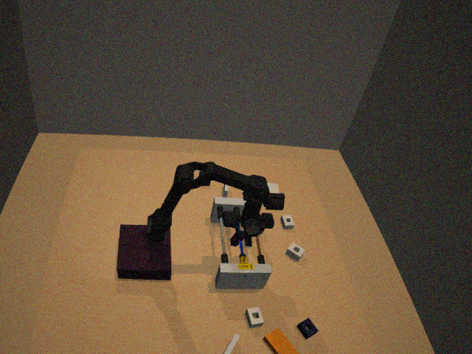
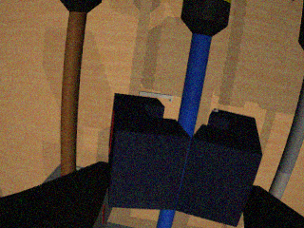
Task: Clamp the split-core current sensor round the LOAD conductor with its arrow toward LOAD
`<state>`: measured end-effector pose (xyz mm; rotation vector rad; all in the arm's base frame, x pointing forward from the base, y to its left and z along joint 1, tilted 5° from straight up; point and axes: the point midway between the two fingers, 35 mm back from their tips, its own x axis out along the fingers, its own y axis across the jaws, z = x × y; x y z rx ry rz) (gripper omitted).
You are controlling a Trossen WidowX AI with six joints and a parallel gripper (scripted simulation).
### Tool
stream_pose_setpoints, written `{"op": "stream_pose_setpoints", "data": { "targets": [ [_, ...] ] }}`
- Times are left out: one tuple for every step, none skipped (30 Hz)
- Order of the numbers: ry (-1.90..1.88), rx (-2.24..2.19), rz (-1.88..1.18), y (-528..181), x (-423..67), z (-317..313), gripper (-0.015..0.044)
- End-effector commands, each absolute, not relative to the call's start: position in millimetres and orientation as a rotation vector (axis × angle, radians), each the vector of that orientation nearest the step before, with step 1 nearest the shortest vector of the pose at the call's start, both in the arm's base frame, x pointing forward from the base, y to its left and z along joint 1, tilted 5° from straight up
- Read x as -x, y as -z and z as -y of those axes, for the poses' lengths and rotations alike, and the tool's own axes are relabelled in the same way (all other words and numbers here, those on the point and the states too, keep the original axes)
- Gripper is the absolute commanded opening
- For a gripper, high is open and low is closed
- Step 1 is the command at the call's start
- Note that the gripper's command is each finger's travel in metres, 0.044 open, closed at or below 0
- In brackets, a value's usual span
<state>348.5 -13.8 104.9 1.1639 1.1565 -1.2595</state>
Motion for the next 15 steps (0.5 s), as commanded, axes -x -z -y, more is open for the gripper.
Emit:
{"op": "stream_pose_setpoints", "data": {
  "targets": [
    [1.261, -1.167, -1.160, -98.0, -347.7, 13.6, 0.0000],
    [1.261, -1.167, -1.160, -96.3, -347.6, 13.8, 0.0000],
    [1.261, -1.167, -1.160, -94.7, -347.5, 13.9, 0.0000],
    [1.261, -1.167, -1.160, -93.0, -347.4, 14.0, 0.0000],
    [1.261, -1.167, -1.160, -91.4, -347.3, 14.1, 0.0000],
    [1.261, -1.167, -1.160, -89.8, -347.2, 14.2, 0.0000],
    [1.261, -1.166, -1.160, -88.1, -347.1, 14.3, 0.0000],
    [1.261, -1.166, -1.160, -86.5, -347.0, 14.4, 0.0000],
    [1.261, -1.166, -1.160, -84.8, -346.8, 14.5, 0.0000],
    [1.261, -1.166, -1.160, -83.2, -346.7, 14.6, 0.0000],
    [1.261, -1.166, -1.160, -81.6, -346.5, 14.7, 0.0000],
    [1.261, -1.166, -1.160, -80.0, -346.3, 14.9, 0.0000],
    [1.261, -1.166, -1.160, -78.3, -346.2, 15.0, 0.0000],
    [1.261, -1.166, -1.160, -77.0, -346.0, 15.1, 0.0000],
    [1.261, -1.166, -1.160, -76.2, -345.9, 15.1, 0.0000]
  ]
}}
